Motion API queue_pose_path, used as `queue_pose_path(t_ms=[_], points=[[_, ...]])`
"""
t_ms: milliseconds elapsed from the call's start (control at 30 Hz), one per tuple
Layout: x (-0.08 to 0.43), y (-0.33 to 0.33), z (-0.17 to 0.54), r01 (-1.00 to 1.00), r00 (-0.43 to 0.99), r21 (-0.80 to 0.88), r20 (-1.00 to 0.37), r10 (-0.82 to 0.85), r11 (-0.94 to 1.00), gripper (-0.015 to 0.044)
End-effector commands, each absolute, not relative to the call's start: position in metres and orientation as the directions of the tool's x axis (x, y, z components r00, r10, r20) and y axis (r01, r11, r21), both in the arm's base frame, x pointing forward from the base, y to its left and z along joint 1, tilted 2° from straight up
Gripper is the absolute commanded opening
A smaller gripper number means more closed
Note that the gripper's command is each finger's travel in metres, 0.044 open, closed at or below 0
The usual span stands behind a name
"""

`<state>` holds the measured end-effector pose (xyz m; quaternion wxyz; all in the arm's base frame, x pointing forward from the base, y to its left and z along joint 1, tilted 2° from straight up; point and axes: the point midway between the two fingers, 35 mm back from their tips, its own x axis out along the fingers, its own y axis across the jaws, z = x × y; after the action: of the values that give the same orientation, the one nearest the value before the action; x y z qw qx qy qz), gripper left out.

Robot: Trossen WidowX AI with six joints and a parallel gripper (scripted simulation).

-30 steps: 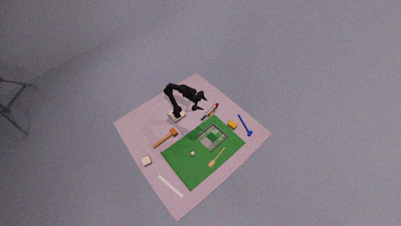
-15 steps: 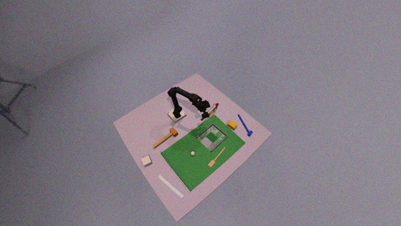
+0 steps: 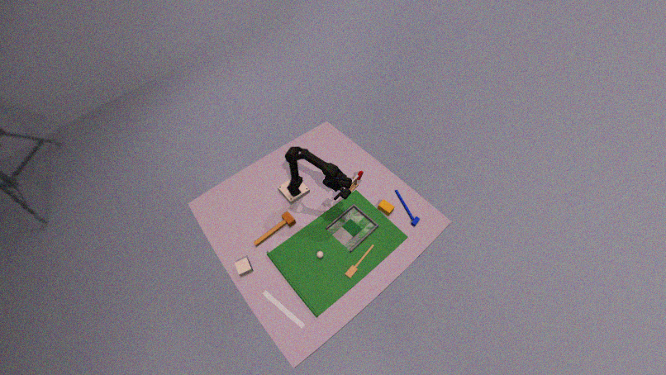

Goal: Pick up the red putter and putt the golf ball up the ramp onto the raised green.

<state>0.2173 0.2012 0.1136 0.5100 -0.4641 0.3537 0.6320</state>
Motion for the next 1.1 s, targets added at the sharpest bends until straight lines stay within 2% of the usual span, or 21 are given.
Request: queue_pose_path(t_ms=[0,1067], points=[[0.213,0.201,0.109,-0.966,-0.058,-0.022,-0.952,0.302,-0.257,0.044],[0.213,0.205,0.052,-0.966,-0.059,-0.022,-0.952,0.302,-0.257,0.044]])
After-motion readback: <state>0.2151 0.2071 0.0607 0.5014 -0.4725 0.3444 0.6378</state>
